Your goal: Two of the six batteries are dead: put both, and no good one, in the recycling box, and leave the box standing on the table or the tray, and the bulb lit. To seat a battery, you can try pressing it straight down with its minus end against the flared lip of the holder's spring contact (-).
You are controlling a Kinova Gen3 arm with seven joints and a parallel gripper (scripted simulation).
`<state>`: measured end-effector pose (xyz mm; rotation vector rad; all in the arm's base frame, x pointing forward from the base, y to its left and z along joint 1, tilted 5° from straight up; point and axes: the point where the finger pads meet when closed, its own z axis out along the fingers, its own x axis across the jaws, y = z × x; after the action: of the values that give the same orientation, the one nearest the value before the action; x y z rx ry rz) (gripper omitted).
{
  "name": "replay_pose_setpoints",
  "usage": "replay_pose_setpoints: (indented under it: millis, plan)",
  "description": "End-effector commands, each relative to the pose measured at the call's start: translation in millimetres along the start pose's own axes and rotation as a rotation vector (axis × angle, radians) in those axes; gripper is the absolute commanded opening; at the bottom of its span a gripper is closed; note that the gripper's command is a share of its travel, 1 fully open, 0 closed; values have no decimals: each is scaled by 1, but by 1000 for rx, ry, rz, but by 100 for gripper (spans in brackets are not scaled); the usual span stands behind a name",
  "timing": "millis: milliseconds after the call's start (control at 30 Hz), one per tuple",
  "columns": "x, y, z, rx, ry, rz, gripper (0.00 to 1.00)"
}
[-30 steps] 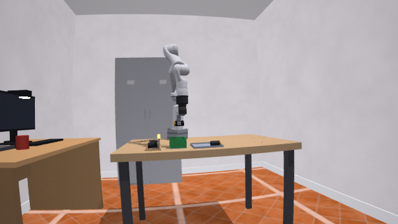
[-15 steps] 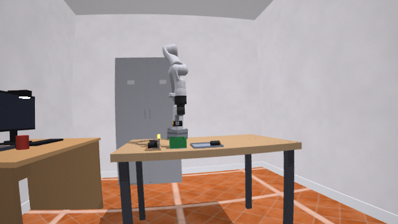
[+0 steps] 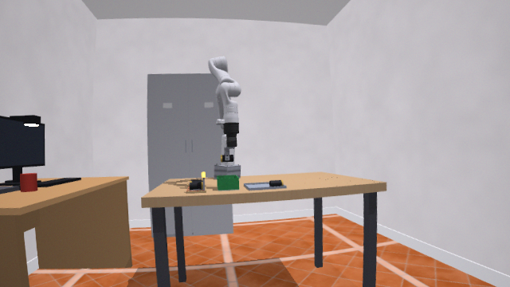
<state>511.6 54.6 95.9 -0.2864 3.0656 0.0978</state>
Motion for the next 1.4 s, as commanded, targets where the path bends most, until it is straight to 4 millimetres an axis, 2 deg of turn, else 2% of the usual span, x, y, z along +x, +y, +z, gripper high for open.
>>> replay_pose_setpoints:
  millis: [0,100,300,400,1367]
  plan:
    - [-1,0,-1,0,-2,0,57]
    - [-1,0,7,0,-2,0,57]
    - [-1,0,50,0,-2,0,57]
    - [-1,0,63,0,-2,0,57]
    - [-1,0,64,0,-2,0,57]
